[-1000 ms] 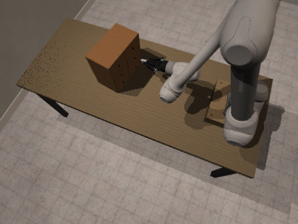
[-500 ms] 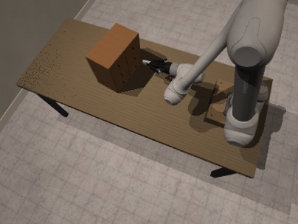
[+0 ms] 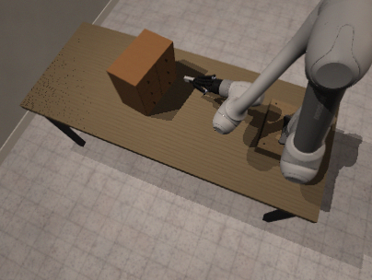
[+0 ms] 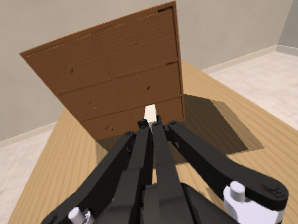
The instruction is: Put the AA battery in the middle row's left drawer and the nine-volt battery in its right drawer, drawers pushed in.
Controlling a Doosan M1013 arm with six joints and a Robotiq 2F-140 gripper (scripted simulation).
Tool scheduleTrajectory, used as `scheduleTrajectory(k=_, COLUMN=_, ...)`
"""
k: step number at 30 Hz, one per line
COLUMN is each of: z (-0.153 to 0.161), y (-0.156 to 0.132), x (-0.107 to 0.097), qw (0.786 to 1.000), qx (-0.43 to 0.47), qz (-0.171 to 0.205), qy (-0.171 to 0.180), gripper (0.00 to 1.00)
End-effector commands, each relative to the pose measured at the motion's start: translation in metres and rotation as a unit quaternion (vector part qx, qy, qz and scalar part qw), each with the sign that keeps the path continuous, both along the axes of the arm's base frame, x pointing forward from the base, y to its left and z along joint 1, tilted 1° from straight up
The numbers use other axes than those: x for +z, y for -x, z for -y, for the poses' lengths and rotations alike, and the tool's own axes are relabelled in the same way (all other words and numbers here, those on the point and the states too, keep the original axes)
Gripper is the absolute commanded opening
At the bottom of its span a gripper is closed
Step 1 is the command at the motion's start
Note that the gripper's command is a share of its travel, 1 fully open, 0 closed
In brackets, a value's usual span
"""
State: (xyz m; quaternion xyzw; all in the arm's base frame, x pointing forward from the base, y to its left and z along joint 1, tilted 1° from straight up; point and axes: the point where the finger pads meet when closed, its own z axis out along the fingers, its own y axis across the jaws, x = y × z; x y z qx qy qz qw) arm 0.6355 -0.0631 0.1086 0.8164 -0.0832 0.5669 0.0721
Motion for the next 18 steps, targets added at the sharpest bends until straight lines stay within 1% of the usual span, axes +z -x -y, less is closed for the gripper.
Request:
scheduleTrajectory(k=1, z=-0.0001, y=0.0002, x=0.0003, qw=1.0, qx=0.0, qz=0.0, qy=0.0, gripper=0.0)
scheduleTrajectory(k=10, z=-0.0002, y=0.0007, x=0.0008, qw=1.0, qx=0.0, qz=-0.004, qy=-0.001, gripper=0.0)
scheduleTrajectory(k=18, z=-0.0007, y=0.0031, x=0.0033, qw=1.0, qx=-0.001, qz=-0.018, qy=-0.004, gripper=0.0)
